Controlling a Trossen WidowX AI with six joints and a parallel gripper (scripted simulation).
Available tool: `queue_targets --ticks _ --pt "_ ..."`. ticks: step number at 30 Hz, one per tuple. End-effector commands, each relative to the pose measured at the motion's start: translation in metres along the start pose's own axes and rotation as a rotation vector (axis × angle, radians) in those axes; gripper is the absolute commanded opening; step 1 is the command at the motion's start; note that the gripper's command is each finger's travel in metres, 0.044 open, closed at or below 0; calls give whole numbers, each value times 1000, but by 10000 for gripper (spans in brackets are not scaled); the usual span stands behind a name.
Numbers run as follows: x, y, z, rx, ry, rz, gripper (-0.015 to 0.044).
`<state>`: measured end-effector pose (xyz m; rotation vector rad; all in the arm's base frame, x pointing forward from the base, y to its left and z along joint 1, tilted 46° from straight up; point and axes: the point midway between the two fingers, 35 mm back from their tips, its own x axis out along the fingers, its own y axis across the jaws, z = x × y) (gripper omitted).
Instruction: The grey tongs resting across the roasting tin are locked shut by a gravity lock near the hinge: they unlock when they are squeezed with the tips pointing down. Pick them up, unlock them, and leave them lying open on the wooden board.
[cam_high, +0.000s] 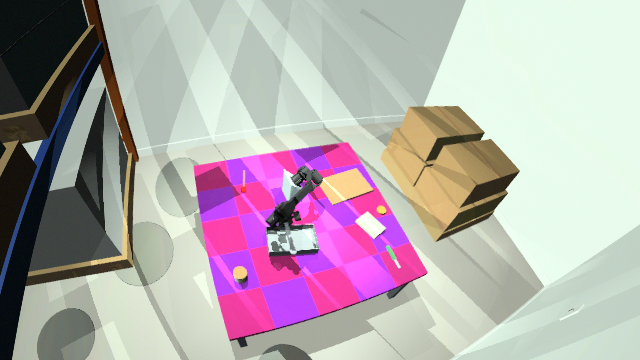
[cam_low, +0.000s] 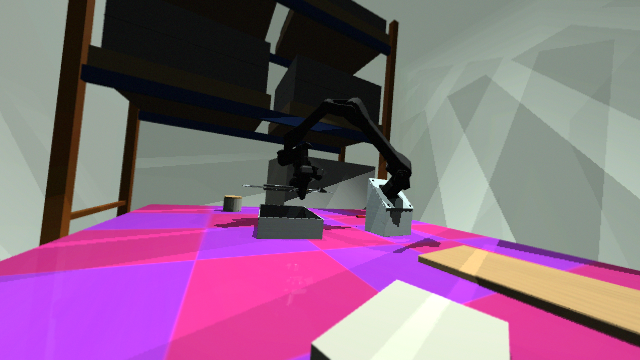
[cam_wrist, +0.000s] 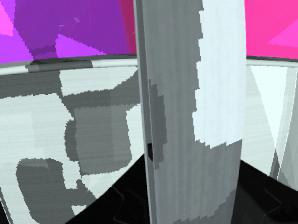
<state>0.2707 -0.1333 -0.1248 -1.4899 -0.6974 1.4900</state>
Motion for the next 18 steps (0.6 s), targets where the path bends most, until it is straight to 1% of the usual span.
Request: queue_targets --ticks 1,12,18 --pt "-2 0 0 1 5 82 -150" --pt "-5 2 -1 13 40 276 -150" --pt "-5 2 -2 14 44 288 -150"
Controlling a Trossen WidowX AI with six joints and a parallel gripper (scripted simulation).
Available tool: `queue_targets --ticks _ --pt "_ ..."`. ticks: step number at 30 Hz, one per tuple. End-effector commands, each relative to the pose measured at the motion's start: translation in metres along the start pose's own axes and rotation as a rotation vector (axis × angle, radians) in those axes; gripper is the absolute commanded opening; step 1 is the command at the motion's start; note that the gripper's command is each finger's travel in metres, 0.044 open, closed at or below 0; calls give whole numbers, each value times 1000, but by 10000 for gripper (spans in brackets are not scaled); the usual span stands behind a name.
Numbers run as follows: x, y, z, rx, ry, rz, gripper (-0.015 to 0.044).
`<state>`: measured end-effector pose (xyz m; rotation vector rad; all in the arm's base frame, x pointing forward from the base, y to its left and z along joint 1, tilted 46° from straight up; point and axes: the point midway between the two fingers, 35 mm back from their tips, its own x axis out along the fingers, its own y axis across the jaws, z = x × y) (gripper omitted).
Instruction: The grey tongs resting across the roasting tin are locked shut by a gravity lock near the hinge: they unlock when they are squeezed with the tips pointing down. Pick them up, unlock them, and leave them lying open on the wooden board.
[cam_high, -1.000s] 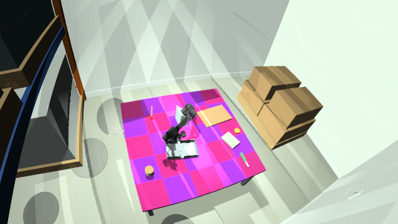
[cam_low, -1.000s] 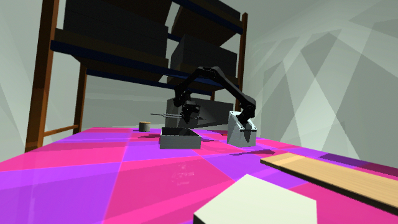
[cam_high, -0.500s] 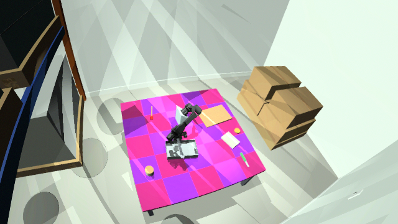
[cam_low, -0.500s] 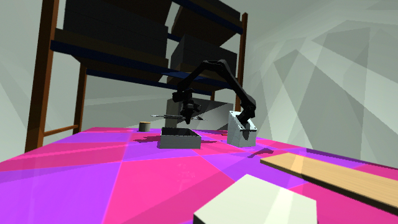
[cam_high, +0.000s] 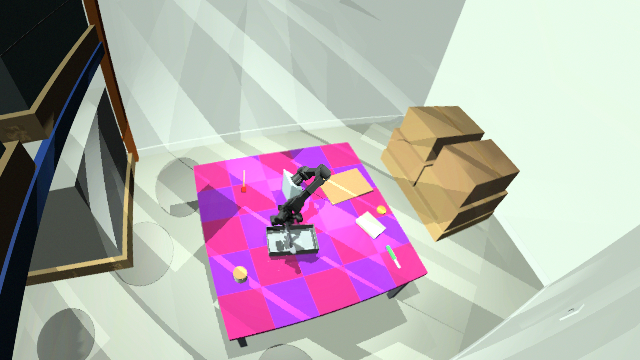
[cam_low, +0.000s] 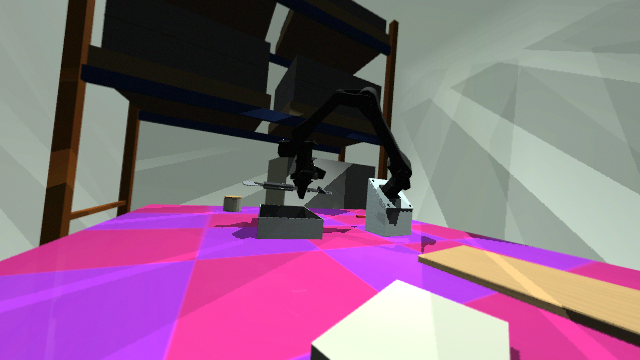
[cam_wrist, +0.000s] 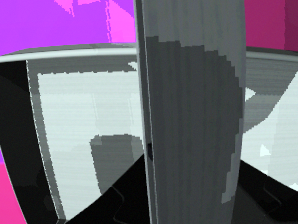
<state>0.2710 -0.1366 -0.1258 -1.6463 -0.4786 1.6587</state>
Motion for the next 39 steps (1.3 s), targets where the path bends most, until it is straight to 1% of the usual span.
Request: queue_targets --ticks 1,5,8,39 --pt "-3 0 -1 2 8 19 -150" --pt "-1 -1 0 -18 2 7 -150" --pt "-2 -5 -2 -97 2 9 -150" --pt "-22 -75 -28 -1335 -21 40 -150"
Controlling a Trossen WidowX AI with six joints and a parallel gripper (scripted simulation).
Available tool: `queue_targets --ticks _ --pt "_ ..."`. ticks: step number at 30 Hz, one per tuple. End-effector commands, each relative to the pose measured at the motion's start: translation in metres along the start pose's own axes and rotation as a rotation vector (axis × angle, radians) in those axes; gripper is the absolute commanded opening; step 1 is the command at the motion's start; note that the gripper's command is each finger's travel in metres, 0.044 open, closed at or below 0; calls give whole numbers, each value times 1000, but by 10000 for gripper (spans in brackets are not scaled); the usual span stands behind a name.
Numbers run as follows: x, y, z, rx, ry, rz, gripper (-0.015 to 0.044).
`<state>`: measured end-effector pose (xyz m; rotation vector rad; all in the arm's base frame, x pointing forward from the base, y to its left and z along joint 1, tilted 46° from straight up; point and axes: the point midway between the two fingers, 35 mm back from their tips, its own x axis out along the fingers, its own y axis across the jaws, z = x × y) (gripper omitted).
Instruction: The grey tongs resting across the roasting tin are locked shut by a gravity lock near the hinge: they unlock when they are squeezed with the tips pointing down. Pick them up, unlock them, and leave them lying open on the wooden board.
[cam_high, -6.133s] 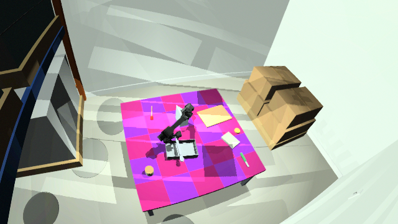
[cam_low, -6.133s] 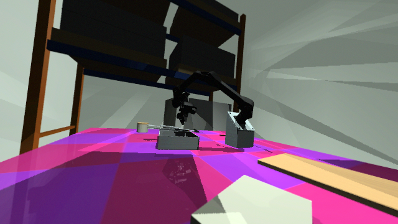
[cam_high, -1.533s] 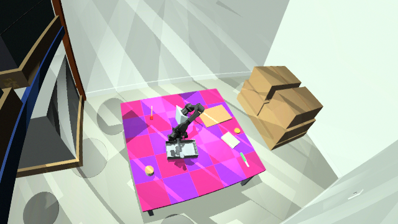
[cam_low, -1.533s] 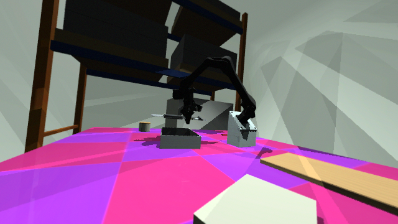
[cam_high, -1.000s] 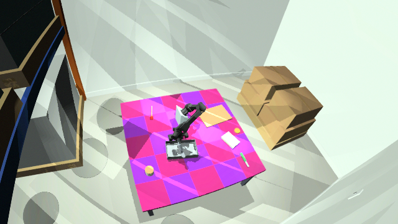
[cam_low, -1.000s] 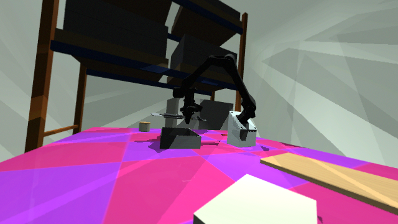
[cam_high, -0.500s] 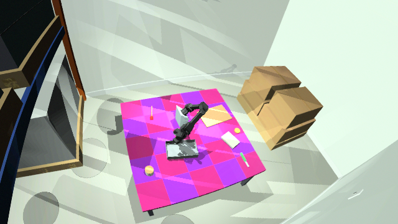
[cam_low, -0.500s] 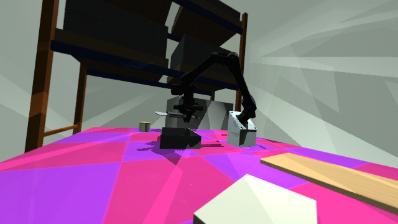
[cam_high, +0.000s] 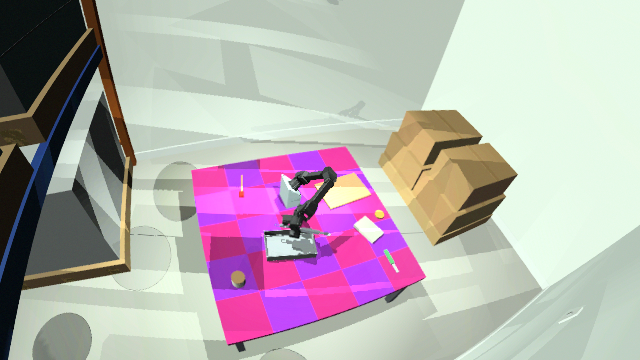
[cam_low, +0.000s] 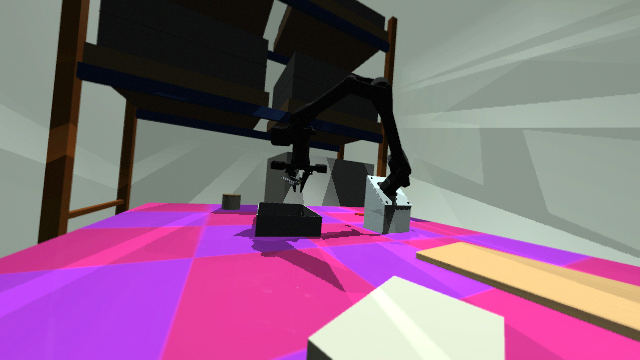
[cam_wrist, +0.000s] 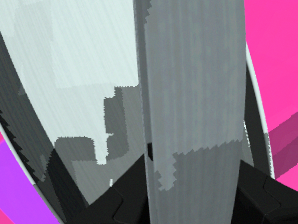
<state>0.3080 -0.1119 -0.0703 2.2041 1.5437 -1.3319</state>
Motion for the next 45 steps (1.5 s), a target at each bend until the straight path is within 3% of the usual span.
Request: queue_targets --ticks 1,45 --pt "-6 0 -13 -176 2 11 -150" --pt "-29 -35 -119 -1946 -28 14 -150"
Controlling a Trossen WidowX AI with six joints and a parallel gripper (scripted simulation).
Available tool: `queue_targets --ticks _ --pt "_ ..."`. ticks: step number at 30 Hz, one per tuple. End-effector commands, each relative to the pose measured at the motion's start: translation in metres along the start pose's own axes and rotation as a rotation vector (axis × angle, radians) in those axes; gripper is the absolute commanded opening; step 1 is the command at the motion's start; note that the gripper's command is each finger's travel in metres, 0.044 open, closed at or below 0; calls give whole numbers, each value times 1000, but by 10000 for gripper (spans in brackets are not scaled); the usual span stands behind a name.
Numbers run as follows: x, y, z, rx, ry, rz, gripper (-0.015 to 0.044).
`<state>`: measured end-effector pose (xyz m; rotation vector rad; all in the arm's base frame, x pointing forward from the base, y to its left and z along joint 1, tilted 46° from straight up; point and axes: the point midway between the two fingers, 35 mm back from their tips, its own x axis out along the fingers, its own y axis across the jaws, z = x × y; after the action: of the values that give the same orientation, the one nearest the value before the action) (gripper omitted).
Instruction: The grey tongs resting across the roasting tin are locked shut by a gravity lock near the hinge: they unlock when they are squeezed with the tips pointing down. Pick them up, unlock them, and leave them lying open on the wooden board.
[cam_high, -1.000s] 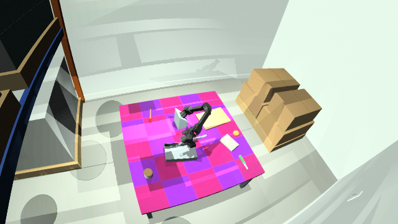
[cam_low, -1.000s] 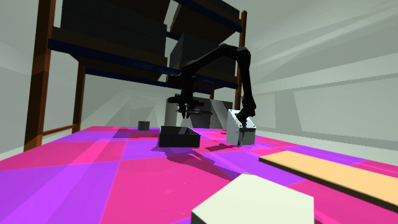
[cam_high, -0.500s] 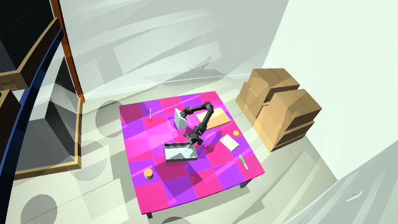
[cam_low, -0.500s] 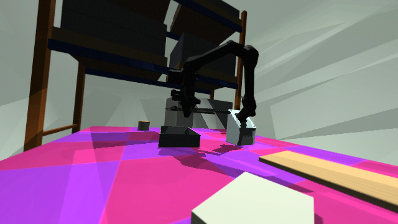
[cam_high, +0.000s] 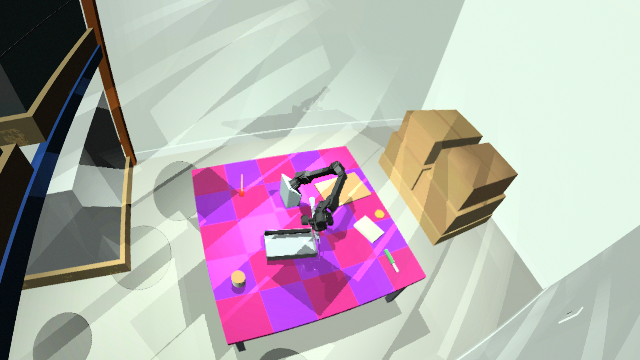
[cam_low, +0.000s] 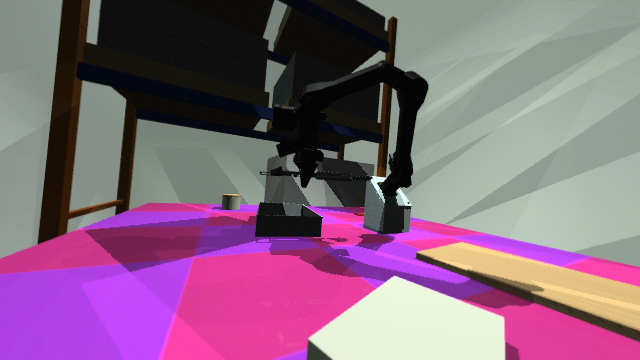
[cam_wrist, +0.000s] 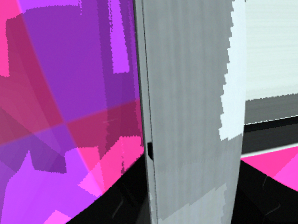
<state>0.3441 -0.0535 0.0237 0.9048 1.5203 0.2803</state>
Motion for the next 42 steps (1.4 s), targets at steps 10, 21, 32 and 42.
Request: queue_targets --ticks 10,21,32,42 --pt "-8 35 -8 -539 -11 6 -150" --pt "-13 62 -18 -981 -14 10 -150" --pt "-17 88 -30 -1423 -20 16 -150" --pt "-20 110 -43 -1826 -28 22 -150"
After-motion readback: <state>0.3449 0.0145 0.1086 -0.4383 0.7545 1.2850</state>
